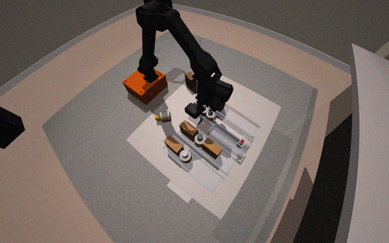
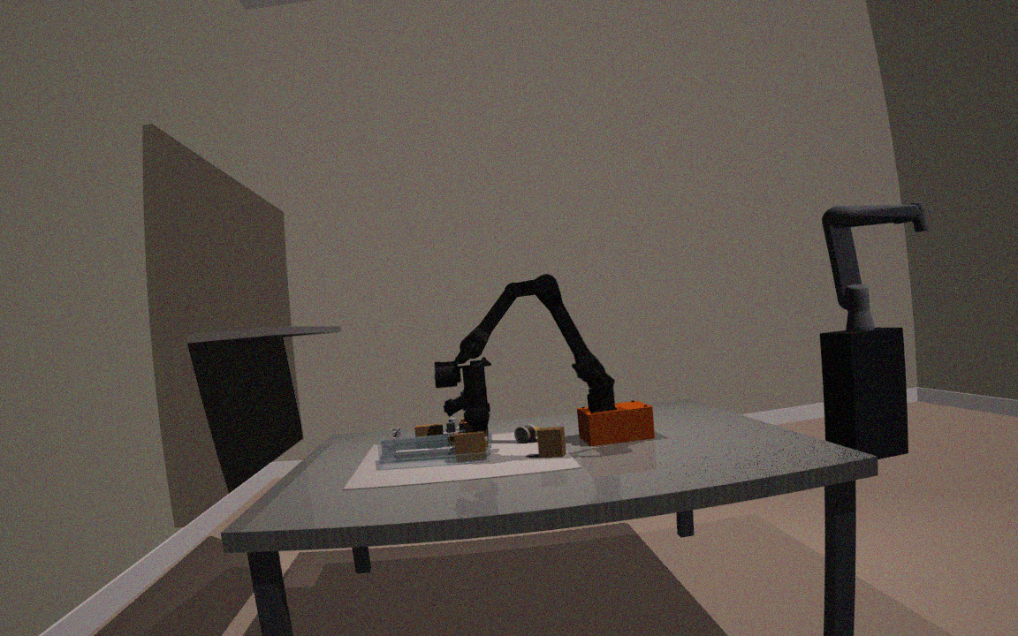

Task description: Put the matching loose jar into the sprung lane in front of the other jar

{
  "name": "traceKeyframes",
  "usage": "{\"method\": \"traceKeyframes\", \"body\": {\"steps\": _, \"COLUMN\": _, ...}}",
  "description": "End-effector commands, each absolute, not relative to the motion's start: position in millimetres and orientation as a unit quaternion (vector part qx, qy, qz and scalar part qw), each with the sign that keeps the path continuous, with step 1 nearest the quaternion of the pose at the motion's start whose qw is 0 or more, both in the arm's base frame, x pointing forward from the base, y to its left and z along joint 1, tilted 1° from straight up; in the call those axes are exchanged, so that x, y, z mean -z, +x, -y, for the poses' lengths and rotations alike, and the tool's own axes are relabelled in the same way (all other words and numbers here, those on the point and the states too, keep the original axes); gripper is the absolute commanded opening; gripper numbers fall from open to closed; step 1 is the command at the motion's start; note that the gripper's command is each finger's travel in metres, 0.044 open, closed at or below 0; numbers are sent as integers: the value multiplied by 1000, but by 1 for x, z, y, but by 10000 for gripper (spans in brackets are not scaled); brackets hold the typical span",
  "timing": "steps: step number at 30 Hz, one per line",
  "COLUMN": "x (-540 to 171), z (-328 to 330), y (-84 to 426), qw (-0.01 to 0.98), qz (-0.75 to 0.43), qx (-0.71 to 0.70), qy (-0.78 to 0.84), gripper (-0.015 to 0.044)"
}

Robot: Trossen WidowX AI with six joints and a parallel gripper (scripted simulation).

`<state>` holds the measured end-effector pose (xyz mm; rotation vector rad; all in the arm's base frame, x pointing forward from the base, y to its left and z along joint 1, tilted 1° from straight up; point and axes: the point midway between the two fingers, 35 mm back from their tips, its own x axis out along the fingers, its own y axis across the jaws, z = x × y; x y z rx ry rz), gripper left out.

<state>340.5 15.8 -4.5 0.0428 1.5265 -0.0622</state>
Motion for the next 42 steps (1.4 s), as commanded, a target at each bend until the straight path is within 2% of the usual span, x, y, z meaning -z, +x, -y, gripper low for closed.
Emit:
{"method": "traceKeyframes", "body": {"steps": 1, "x": 4, "z": -16, "y": 340, "qw": 722, "qz": -691, "qx": 27, "qy": 18, "gripper": 0}}
{"method": "traceKeyframes", "body": {"steps": 5, "x": 4, "z": -16, "y": 340, "qw": 722, "qz": -691, "qx": 27, "qy": 18, "gripper": 0}}
{"method": "traceKeyframes", "body": {"steps": 16, "x": 4, "z": -16, "y": 340, "qw": 722, "qz": -691, "qx": 27, "qy": 18, "gripper": 289}}
{"method": "traceKeyframes", "body": {"steps": 31, "x": -15, "z": -16, "y": 338, "qw": 722, "qz": -691, "qx": 27, "qy": 18, "gripper": 295}}
{"method": "traceKeyframes", "body": {"steps": 42, "x": -16, "z": -20, "y": 305, "qw": 721, "qz": -692, "qx": 27, "qy": 18, "gripper": 295}}
